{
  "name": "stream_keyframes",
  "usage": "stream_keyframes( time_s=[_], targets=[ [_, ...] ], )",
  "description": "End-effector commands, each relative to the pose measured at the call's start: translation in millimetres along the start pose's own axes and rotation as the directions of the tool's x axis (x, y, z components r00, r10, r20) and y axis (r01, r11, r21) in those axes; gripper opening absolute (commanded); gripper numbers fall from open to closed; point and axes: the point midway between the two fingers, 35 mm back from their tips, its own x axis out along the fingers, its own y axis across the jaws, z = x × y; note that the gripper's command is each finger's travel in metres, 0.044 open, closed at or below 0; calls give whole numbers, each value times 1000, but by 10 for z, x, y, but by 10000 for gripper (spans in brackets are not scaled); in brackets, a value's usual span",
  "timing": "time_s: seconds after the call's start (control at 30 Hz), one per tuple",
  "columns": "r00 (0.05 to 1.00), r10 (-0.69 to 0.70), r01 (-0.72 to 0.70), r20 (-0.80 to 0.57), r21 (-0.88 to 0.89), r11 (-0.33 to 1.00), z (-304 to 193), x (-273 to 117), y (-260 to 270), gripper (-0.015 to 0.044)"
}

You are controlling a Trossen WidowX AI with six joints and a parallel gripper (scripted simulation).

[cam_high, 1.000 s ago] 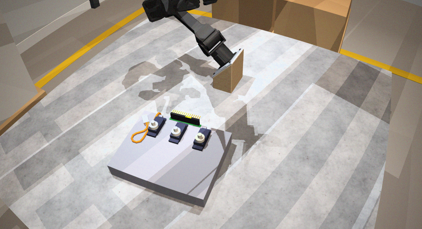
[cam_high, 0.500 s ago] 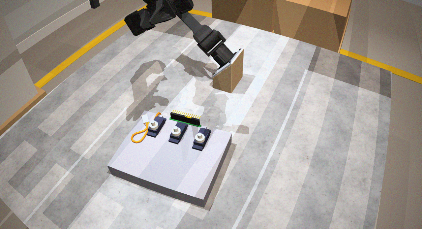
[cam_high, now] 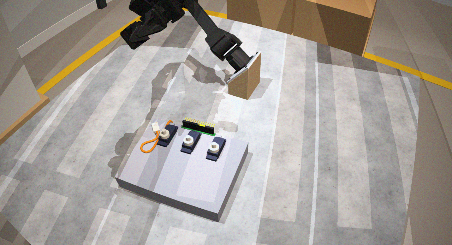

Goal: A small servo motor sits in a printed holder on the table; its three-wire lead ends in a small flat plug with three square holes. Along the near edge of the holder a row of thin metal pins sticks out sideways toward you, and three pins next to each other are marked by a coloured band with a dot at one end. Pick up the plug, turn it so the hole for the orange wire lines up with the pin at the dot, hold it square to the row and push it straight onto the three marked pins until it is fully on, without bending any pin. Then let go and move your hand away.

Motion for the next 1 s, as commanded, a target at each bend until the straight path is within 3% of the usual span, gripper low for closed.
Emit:
stream_keyframes(
  time_s=[0.0, 0.97],
  targets=[
    [1000, -21, 20, 18, 39, 999, 38, -35, -172, 115],
    [972, -208, 178, 114, 229, 957, 157, -428, -1280, 115]
  ],
)
